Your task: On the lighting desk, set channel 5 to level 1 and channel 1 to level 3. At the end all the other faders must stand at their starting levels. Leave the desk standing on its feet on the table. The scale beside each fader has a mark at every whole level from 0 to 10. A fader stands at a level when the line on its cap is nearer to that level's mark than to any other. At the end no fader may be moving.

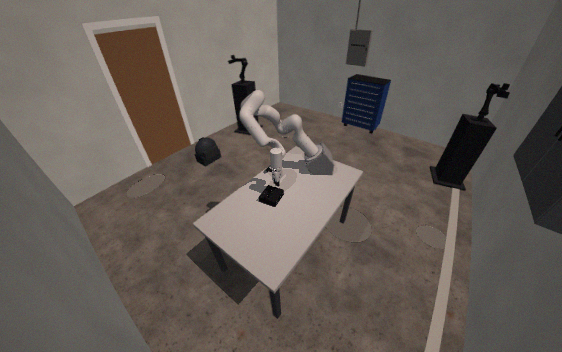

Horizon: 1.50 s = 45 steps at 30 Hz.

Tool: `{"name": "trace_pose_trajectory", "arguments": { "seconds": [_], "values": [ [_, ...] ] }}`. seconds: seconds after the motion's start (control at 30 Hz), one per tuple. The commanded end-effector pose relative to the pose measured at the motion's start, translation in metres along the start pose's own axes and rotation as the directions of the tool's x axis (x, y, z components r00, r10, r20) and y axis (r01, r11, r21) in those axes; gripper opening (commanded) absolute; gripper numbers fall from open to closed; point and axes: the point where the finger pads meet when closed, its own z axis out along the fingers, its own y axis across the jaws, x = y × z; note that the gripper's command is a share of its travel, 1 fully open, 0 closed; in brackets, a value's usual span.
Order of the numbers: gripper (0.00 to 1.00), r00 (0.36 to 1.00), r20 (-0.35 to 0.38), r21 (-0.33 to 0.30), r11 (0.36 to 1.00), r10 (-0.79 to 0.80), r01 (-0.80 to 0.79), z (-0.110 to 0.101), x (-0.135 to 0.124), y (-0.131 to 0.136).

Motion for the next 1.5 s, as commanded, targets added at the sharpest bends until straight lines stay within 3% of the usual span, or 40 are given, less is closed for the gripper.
{"name": "trace_pose_trajectory", "arguments": {
  "seconds": [0.0,1.47],
  "values": [
    [0.0,1.0,0.0,0.0,1.0,0.0,0.0,0.0,0.0,-0.001],
    [0.0,1.0,-0.001,0.0,1.0,0.0,0.0,0.018,0.0,0.0]
  ]
}}
